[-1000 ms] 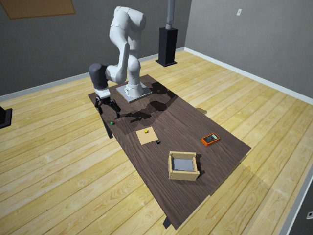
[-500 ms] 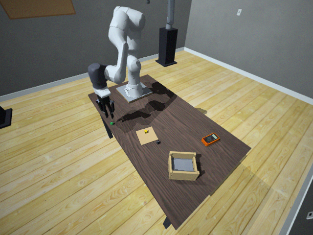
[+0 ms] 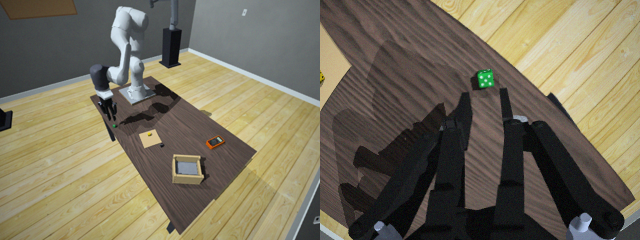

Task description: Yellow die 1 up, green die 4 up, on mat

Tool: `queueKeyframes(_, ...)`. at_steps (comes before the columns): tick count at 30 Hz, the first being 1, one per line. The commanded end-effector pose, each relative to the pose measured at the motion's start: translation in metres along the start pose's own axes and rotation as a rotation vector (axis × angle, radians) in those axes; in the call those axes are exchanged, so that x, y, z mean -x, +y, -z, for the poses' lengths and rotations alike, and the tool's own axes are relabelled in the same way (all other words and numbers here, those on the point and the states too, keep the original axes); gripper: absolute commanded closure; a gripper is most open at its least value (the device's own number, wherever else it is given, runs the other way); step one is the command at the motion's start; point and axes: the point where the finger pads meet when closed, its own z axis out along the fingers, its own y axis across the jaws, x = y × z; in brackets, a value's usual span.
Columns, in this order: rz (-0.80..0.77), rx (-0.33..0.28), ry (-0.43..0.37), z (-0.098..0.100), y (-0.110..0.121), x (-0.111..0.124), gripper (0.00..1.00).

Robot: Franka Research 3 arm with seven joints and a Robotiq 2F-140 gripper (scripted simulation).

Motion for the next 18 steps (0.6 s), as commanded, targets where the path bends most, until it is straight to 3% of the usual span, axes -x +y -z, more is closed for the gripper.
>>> queueKeyframes(1,0.014,-0.003,0.000,-0.0013,-0.0007,0.0008,0.71)
queueKeyframes(18,0.015,-0.004,0.001,-0.0053,-0.0006,0.0008,0.71)
